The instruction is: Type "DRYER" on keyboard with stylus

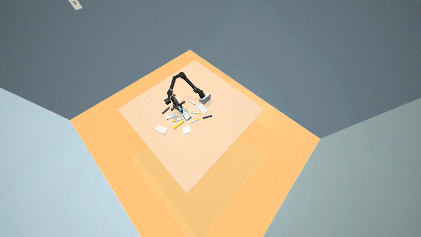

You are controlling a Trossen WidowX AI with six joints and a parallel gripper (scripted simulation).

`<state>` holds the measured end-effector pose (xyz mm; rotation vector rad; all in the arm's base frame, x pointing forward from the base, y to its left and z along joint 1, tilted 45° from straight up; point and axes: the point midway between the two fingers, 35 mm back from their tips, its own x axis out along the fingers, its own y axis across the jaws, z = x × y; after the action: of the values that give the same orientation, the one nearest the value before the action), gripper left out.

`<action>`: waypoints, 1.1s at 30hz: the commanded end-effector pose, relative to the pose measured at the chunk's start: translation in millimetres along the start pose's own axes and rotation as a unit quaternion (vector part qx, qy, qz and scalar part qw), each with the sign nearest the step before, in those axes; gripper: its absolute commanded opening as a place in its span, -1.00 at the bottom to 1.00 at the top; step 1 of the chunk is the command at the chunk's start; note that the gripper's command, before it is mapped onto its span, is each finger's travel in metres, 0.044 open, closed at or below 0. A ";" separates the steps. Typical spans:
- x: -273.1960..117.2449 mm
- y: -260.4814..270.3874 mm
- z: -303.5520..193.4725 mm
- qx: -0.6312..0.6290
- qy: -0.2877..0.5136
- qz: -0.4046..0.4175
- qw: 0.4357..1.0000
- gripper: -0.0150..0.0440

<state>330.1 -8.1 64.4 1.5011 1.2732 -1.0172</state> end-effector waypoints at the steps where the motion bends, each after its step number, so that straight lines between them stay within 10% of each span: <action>1: -8.8 1.5 -15.3 -0.002 0.002 0.003 1.000 -0.22; 33: -92.1 -23.0 10.6 -0.002 0.000 0.002 1.000 -0.49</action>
<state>299.9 -34.3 133.3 1.4979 1.2720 -1.0298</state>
